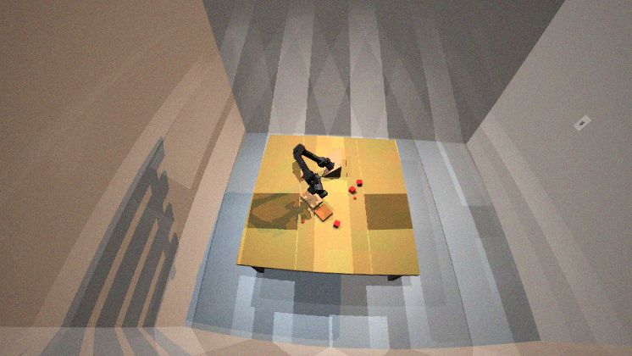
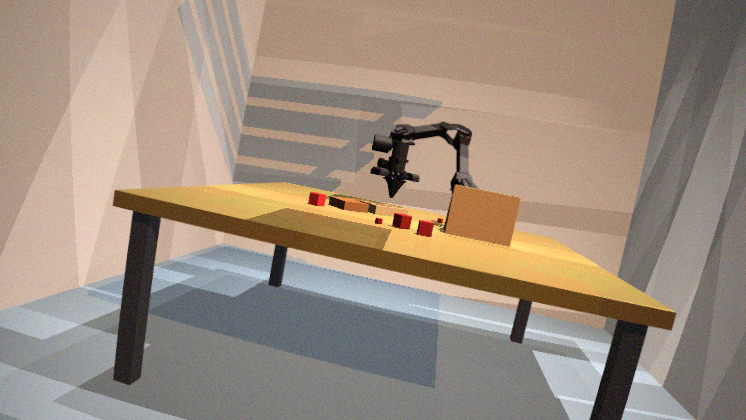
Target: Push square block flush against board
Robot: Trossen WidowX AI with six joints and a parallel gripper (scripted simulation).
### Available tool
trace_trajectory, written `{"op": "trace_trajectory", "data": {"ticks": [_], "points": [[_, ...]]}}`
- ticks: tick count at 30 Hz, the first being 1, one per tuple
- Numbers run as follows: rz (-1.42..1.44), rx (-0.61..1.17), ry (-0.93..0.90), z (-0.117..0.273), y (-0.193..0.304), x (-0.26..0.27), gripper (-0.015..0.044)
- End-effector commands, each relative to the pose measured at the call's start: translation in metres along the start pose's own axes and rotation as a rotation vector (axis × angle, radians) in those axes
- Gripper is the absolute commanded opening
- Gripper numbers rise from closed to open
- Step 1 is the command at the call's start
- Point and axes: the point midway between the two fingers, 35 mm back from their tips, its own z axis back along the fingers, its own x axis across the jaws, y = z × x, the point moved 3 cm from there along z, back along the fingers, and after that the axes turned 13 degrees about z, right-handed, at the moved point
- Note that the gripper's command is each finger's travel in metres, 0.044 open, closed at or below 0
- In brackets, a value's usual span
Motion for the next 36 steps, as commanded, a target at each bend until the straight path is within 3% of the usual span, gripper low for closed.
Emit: {"op": "trace_trajectory", "data": {"ticks": [1, 5, 11, 36], "points": [[0.049, -0.005, 0.004, -0.005, 0.034, -0.008, 0.0000], [0.053, -0.006, 0.004, -0.008, 0.035, -0.008, 0.0000], [0.052, -0.009, 0.007, -0.060, 0.035, -0.010, 0.0000], [0.051, -0.009, 0.006, -0.060, 0.002, -0.014, 0.0000]]}}
